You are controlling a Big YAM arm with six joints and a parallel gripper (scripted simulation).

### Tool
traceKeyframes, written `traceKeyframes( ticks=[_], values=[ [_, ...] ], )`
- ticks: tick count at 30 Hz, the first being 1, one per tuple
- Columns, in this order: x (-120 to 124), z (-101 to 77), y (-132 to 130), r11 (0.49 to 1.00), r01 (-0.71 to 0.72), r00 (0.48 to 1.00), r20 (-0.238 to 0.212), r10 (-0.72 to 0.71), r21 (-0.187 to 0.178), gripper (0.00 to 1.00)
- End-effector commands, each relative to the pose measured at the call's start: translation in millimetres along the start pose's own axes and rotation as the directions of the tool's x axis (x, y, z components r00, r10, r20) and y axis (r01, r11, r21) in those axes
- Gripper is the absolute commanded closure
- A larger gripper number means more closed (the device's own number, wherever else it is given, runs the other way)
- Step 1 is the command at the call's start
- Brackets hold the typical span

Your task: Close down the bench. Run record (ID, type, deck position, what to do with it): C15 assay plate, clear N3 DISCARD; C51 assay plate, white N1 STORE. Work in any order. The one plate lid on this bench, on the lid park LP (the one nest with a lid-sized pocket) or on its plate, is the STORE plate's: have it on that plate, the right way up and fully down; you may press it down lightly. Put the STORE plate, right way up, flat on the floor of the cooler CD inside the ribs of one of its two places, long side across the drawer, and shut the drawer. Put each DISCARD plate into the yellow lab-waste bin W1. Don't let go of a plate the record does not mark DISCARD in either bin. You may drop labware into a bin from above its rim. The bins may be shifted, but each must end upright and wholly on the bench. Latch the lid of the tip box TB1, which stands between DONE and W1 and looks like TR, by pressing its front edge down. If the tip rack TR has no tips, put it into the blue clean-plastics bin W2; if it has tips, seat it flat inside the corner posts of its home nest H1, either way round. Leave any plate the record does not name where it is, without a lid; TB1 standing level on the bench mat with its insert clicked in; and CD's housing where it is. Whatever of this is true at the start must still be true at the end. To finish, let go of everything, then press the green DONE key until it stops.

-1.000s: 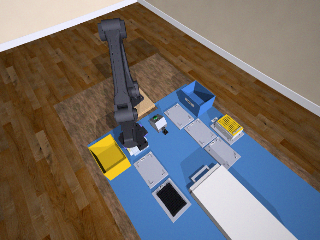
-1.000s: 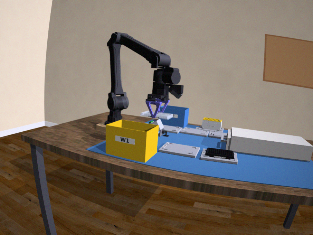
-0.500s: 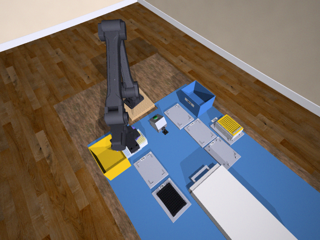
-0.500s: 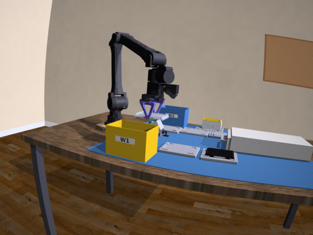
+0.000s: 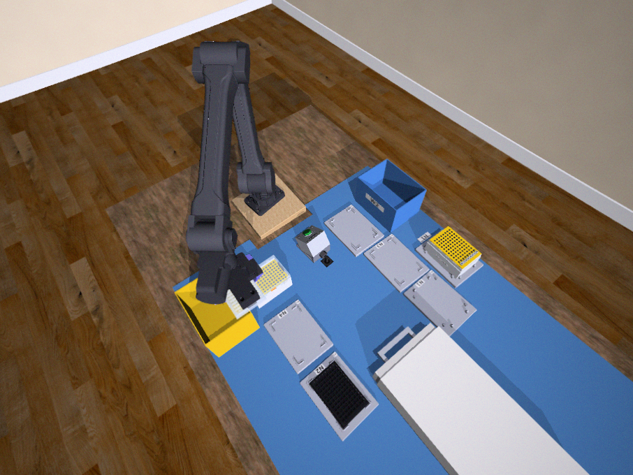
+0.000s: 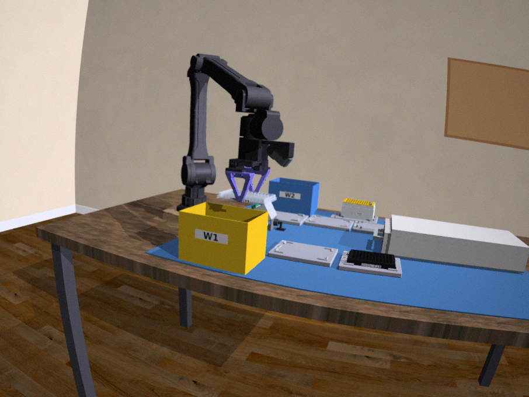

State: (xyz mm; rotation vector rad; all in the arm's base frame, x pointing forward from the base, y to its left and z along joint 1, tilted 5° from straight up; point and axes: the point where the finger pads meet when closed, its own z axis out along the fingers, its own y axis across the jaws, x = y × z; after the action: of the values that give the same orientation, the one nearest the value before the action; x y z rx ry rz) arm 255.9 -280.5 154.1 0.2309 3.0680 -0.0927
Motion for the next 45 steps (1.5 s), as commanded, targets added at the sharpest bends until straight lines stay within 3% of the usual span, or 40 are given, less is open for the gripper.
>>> traceKeyframes(
  ticks=[1, 3, 18, 19, 21, 27, 31, 33, 35, 36, 45],
  values=[
    [-11.0, -12.5, -16.6, 1.0, 0.014, 0.999, 0.034, -0.014, 0.023, 1.0],
    [-13.5, -18.4, -25.7, 0.999, 0.013, 0.999, 0.045, -0.015, 0.035, 1.0],
    [0.8, -17.3, -58.2, 0.999, 0.014, 0.999, 0.036, -0.015, 0.032, 1.0],
    [16.8, 2.6, -45.7, 1.0, 0.014, 1.0, -0.003, -0.014, -0.008, 1.0],
    [3.7, -18.1, -66.4, 0.999, 0.014, 0.999, 0.034, -0.015, 0.033, 1.0],
    [14.6, -11.9, -76.3, 1.0, 0.014, 1.0, 0.018, -0.014, 0.017, 1.0],
    [13.3, -18.0, -92.4, 0.999, 0.014, 0.999, 0.032, -0.015, 0.035, 1.0],
    [25.5, -2.1, -78.8, 1.0, 0.014, 1.0, 0.004, -0.014, 0.001, 1.0],
    [25.5, -2.1, -78.8, 1.0, 0.014, 1.0, 0.004, -0.014, 0.001, 1.0],
    [16.1, -14.6, -82.5, 0.999, 0.014, 0.999, 0.029, -0.015, 0.031, 1.0],
    [16.1, -14.6, -82.5, 0.999, 0.014, 0.999, 0.029, -0.015, 0.031, 1.0]
  ],
)
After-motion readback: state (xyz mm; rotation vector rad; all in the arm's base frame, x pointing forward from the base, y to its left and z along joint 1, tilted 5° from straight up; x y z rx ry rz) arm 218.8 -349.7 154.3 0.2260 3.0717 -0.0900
